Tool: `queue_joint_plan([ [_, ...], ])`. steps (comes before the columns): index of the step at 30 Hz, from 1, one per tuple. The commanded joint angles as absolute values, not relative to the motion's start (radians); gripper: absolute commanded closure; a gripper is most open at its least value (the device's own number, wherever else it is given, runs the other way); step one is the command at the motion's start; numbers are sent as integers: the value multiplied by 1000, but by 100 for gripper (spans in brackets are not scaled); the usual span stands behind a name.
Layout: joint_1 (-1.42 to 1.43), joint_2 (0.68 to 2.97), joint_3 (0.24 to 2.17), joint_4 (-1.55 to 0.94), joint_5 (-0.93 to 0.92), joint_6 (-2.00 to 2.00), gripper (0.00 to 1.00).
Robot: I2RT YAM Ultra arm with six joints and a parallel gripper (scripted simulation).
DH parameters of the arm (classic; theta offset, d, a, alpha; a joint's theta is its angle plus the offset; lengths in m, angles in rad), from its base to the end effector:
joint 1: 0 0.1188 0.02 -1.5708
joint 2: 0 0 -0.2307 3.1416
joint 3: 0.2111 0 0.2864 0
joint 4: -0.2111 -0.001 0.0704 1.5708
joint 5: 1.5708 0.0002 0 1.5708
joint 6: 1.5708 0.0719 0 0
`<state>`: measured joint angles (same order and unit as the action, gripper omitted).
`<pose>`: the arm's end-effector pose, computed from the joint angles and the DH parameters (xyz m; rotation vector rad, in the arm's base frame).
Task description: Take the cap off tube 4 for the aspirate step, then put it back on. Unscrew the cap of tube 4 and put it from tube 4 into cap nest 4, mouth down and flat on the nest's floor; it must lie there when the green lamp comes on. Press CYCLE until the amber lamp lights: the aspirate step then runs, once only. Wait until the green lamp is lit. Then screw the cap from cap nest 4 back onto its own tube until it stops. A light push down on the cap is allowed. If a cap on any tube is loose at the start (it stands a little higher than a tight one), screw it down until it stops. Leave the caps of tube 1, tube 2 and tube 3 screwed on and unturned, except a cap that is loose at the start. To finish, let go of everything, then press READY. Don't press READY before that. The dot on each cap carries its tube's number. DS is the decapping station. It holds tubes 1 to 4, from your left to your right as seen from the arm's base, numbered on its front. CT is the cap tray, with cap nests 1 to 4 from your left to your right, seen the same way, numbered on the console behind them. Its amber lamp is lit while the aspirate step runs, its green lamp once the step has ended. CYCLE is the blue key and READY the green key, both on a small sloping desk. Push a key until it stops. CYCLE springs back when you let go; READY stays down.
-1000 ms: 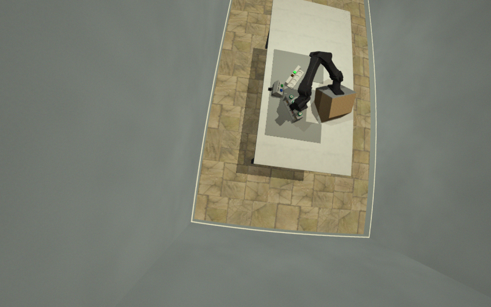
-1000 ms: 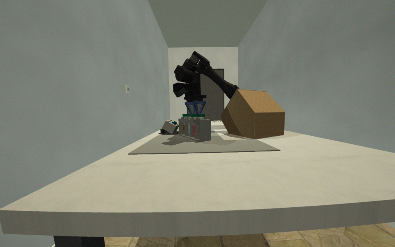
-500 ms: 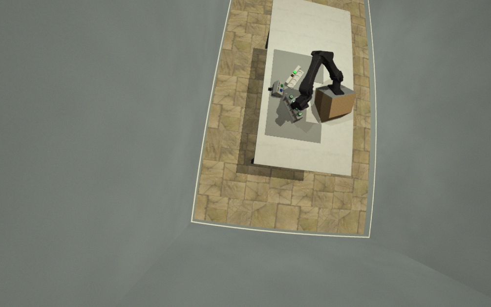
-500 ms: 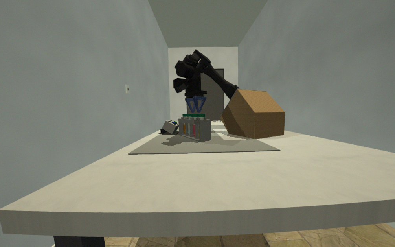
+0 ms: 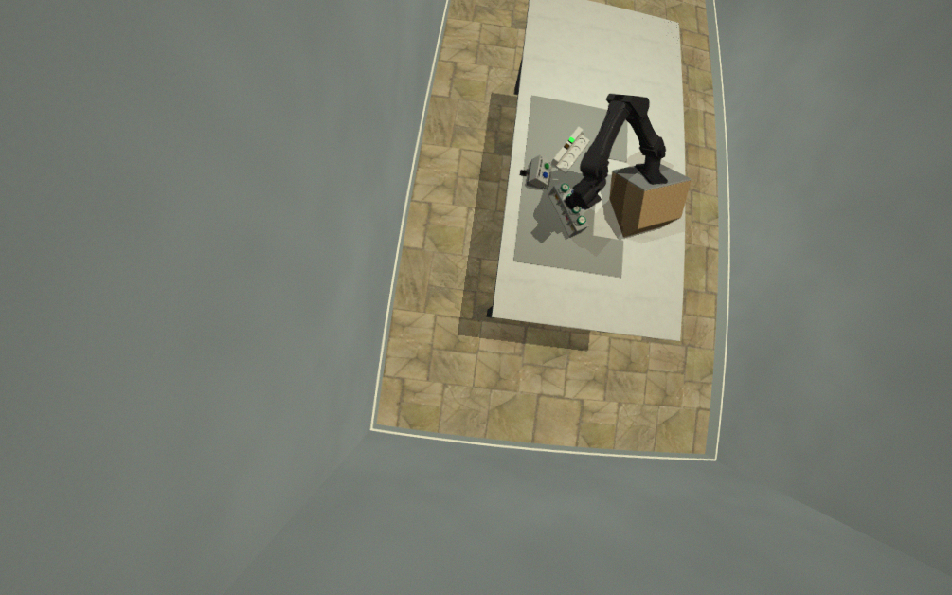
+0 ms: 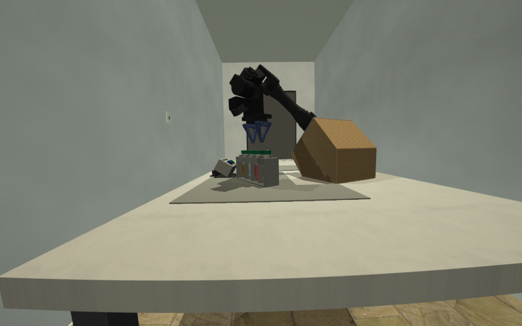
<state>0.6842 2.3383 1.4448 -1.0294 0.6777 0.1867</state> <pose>0.3058 0.1925 -0.0144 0.8888 -2.7618 1.1426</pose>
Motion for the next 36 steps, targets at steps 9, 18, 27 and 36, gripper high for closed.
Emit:
queue_joint_plan([
  [9, 637, 2262, 1436, -1040, 702, -143, 51],
  [18, 591, 2269, 1381, -960, 720, -176, 51],
  [27, 558, 2286, 1341, -877, 728, -219, 51],
  [36, 576, 2254, 1376, -872, 726, -221, 51],
])
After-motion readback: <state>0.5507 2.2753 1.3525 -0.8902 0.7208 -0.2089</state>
